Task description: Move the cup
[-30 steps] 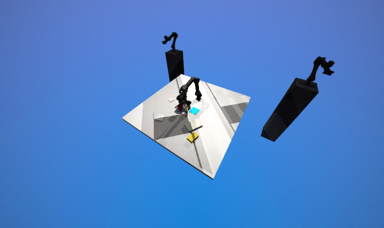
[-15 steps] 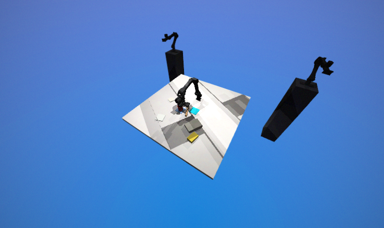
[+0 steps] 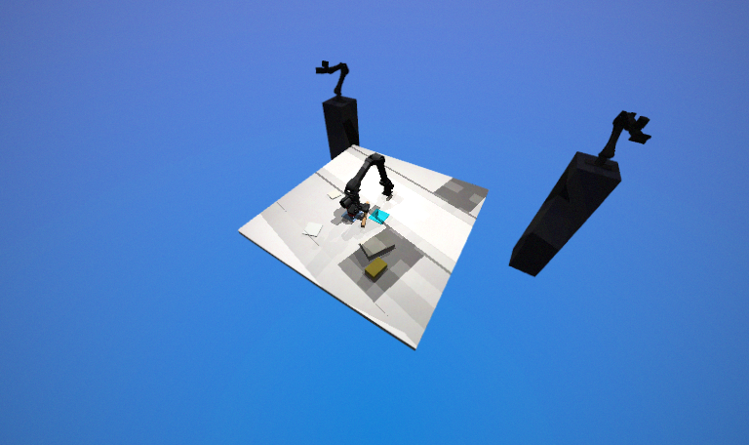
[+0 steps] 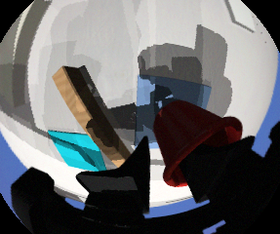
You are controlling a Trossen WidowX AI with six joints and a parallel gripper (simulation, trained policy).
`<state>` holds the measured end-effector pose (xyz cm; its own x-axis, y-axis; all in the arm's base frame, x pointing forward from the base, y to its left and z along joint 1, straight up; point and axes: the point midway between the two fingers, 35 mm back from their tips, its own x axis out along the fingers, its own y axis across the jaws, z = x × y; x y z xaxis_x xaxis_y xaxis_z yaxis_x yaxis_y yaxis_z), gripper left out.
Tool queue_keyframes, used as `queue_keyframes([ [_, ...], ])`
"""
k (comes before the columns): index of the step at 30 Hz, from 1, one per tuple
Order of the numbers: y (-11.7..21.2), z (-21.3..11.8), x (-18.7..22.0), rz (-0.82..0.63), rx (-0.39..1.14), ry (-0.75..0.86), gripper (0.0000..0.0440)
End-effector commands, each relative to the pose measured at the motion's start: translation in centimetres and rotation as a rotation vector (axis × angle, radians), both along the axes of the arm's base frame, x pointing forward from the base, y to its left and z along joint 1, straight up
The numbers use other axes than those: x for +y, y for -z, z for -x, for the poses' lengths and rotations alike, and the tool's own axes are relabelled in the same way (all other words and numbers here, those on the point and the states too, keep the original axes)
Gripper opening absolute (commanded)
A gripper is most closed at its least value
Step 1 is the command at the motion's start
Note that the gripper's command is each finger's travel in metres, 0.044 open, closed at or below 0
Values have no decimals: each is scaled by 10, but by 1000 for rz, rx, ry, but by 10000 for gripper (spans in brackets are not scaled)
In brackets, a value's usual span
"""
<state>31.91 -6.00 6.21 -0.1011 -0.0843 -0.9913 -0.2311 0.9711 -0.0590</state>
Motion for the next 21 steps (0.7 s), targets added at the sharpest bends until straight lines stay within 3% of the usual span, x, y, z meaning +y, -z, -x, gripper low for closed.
queue_keyframes([
  [1, 9, 3, -2, -12, 19, -50, 46],
  [3, 12, 5, -3, -16, 27, -79, 0],
  [21, -27, 11, 4, -49, 18, -271, 2],
])
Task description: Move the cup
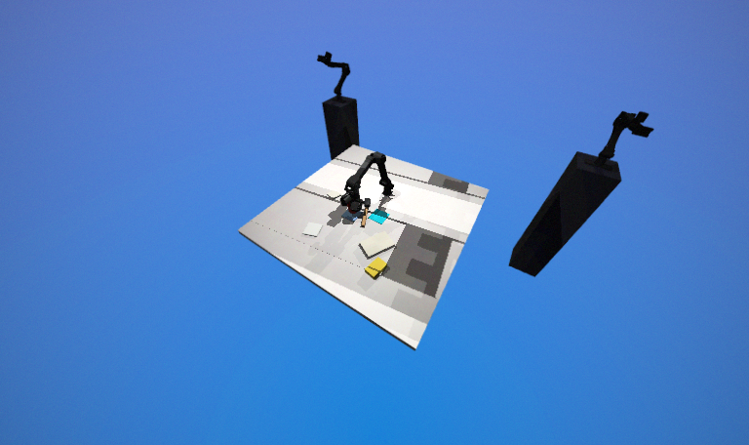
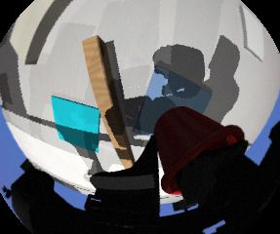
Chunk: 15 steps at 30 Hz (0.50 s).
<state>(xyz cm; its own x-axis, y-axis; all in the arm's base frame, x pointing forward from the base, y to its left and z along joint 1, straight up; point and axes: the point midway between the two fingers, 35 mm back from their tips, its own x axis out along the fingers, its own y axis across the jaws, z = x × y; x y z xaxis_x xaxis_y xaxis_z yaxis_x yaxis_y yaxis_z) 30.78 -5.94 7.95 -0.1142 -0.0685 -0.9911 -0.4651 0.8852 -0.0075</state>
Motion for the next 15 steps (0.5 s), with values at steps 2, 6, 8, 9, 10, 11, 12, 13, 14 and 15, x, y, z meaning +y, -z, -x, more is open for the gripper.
queue_keyframes([
  [2, -15, 0, 6, -12, -19, -35, 2],
  [6, -25, 1, 13, -19, -29, -61, 0],
  [8, -29, 1, 17, -21, -35, -74, 0],
  [9, -31, 1, 19, -22, -39, -81, 0],
  [10, -32, 1, 22, -23, -42, -88, 0],
  [11, -34, 1, 25, -24, -46, -95, 0],
  [12, -35, 1, 27, -24, -51, -102, 0],
  [13, -36, 0, 30, -25, -55, -110, 0],
  [14, -38, 0, 33, -26, -59, -118, 0],
  [15, -39, 0, 37, -27, -63, -126, 0],
])
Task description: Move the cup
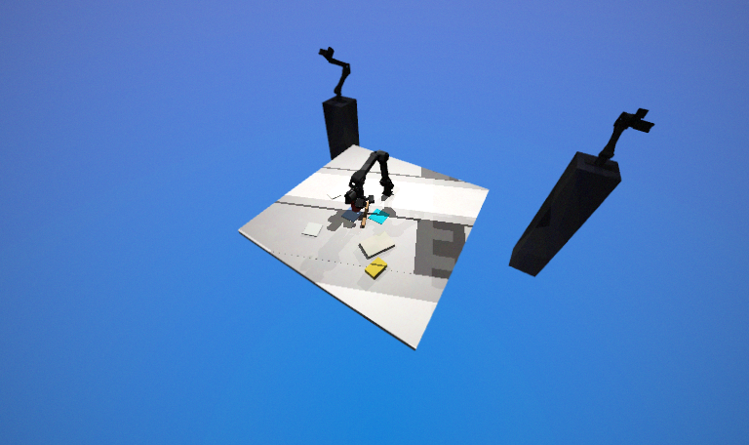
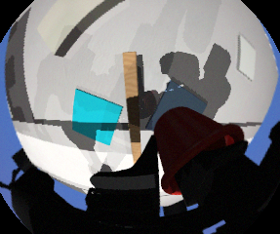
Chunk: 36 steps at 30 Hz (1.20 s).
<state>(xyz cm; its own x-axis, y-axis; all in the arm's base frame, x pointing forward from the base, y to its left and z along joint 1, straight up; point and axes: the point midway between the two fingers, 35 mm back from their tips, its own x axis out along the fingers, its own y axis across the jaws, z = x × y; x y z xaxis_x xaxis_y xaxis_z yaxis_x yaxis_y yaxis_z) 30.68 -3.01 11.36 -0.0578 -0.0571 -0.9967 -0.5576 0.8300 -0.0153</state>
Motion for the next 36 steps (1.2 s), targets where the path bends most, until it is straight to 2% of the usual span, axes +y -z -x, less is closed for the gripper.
queue_keyframes([
  [1, -6, -1, 10, -7, -17, -25, 0],
  [20, -12, 3, 73, -16, -95, -153, 5],
  [36, 2, 26, 117, -25, -124, -229, 9],
])
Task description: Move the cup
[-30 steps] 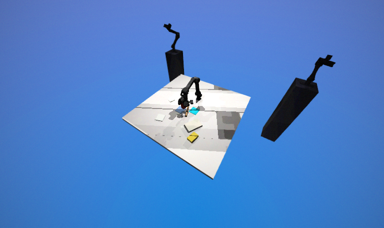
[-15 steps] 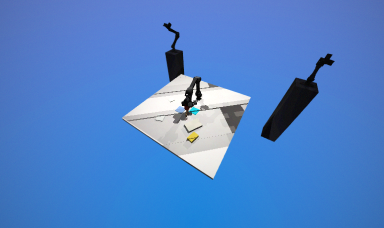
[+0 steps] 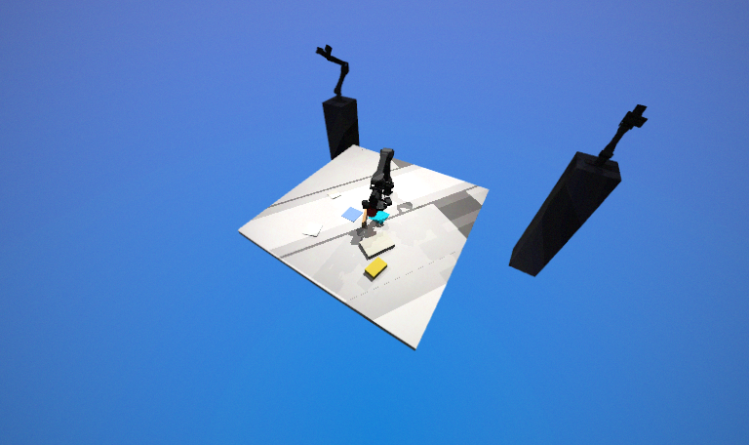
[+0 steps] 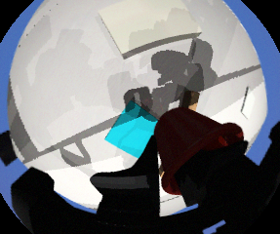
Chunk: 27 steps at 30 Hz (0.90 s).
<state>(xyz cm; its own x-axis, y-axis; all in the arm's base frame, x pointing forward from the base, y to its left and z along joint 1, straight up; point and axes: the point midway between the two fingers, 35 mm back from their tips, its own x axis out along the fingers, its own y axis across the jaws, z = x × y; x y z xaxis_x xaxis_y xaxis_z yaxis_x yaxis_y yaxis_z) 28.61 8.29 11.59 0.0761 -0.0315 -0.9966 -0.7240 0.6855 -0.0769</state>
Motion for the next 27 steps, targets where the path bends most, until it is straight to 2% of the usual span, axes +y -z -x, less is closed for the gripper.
queue_keyframes([
  [1, 5, 7, 6, -1, -1, -6, 8],
  [18, 43, 39, 15, 14, -6, -8, 0],
  [27, 56, 46, 14, 7, -31, -2, 28],
])
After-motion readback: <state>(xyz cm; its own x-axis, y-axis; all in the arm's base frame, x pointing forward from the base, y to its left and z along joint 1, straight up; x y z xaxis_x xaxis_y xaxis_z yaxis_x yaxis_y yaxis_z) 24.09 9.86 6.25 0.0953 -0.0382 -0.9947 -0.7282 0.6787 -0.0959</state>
